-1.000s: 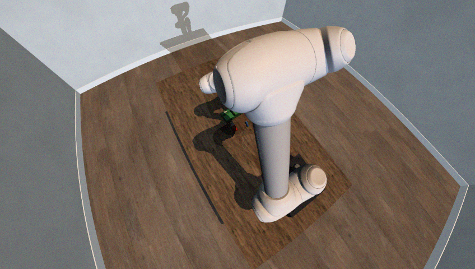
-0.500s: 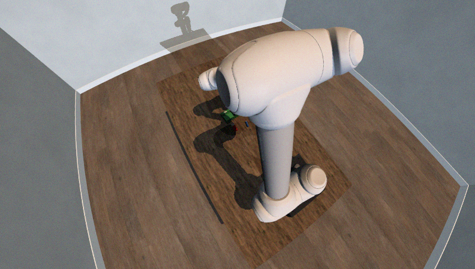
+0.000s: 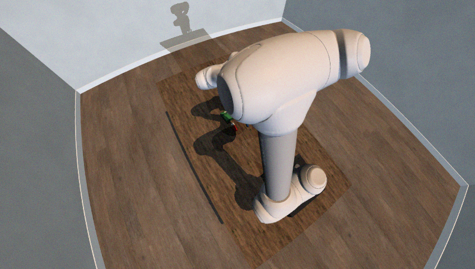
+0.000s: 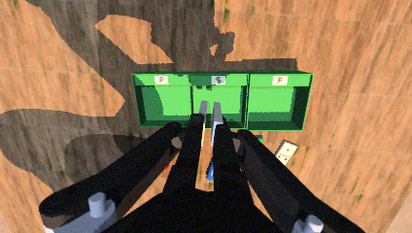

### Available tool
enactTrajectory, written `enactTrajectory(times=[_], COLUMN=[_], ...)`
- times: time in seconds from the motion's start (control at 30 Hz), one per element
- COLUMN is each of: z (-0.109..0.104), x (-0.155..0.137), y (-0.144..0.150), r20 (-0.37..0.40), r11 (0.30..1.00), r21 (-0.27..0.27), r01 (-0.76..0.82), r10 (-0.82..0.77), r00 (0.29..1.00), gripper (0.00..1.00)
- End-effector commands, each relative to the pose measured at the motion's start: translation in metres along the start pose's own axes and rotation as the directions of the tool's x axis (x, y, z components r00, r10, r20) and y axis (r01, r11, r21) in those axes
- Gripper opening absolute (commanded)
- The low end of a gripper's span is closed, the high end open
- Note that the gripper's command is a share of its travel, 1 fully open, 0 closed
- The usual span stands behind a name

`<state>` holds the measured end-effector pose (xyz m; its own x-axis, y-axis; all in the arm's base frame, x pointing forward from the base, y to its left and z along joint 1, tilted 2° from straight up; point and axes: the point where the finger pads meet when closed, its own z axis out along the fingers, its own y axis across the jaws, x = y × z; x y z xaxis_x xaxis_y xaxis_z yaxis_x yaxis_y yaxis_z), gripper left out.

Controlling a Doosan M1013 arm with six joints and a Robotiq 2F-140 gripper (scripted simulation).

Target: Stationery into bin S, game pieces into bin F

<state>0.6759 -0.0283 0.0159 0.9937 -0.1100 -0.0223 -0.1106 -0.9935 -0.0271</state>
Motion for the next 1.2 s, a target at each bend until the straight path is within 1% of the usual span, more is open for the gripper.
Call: enactTrajectory(times=[0.0,0.07,0.4,0.63,1.13,1.17], z=[0.0,0.0,0.0,0.0,0.04,0.04], x=[-0.002,-0.002,-0.007,-0.007,-0.007,-0.007], y=[-0.019,-0.019,-0.068,-0.068,-0.068,-0.068], r20=[0.0,0.0,0.0,0.0,0.0,0.0], r11=[1.0,1.0,1.0,1.0,1.0,1.0], r21=[0.0,0.0,0.0,0.0,0.0,0.0], r01=[0.0,0.0,0.0,0.0,0.0,0.0], r10=[0.0,0.0,0.0,0.0,0.0,0.0], r00=[1.0,1.0,1.0,1.0,1.0,1.0], gripper=[0.05,0.05,0.05,0.05,0.05,0.05])
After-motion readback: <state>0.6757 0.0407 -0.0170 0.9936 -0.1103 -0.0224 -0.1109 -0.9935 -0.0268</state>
